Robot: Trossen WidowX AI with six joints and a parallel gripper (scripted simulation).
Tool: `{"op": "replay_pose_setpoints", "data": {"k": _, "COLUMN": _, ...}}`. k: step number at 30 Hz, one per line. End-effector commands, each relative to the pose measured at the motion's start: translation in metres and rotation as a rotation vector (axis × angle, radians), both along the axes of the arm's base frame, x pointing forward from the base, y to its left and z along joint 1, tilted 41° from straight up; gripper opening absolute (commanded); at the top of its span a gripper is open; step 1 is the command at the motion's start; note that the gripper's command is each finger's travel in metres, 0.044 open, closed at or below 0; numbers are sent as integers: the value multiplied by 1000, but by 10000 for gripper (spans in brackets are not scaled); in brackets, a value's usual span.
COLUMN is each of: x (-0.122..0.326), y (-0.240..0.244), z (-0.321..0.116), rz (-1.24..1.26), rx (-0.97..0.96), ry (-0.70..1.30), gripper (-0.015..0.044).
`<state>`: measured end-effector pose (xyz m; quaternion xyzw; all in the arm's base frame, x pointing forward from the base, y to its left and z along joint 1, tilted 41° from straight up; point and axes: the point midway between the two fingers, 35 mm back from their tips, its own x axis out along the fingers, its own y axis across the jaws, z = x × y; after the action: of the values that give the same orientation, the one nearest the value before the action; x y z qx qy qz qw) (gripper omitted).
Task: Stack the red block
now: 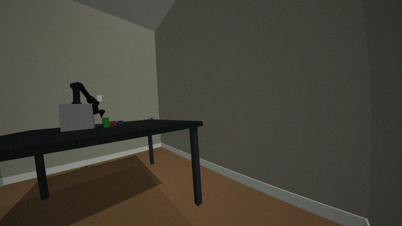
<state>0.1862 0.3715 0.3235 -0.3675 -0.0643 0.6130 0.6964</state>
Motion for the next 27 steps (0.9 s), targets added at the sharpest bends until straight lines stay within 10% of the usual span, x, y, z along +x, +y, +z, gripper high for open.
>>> {"op": "replay_pose_setpoints", "data": {"k": 1, "x": 33, "y": -20, "z": -35, "rz": -100, "rx": -70, "ry": 145, "gripper": 440}}
{"op": "replay_pose_setpoints", "data": {"k": 27, "x": 140, "y": -210, "z": -187, "rz": -831, "rx": -150, "ry": 1048, "gripper": 440}}
